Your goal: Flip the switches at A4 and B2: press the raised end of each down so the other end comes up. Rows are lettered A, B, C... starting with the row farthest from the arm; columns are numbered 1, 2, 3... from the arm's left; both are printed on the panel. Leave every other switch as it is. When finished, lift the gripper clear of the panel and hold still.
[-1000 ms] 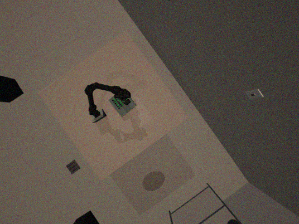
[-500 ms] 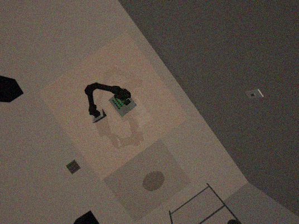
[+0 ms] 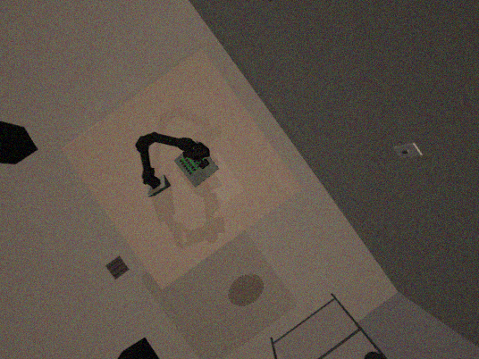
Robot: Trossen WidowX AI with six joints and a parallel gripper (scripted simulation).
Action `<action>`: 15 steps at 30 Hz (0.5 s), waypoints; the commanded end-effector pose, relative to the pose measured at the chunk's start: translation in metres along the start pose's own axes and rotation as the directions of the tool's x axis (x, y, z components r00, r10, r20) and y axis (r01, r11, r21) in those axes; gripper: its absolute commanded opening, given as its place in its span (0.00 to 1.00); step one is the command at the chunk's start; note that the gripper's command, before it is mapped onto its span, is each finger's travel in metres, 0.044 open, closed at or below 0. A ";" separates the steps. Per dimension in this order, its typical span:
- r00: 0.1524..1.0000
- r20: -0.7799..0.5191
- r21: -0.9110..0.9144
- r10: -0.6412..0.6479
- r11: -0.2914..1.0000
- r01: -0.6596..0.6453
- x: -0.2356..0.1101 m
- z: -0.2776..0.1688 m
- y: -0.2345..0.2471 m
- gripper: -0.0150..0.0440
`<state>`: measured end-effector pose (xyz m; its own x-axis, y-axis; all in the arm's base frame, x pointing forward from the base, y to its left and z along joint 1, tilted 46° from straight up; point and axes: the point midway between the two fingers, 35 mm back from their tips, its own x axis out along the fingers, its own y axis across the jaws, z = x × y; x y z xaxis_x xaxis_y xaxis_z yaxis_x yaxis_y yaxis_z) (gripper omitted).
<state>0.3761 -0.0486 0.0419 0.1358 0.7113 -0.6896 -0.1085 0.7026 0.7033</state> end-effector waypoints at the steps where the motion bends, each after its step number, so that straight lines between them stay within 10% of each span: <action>1: 1.000 0.004 0.003 0.003 1.000 -0.003 0.001 0.001 0.000 0.25; 15: 1.000 0.004 0.003 0.003 1.000 -0.003 0.003 0.001 0.000 0.25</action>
<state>0.3767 -0.0475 0.0407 0.1374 0.7110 -0.6896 -0.1090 0.7028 0.7030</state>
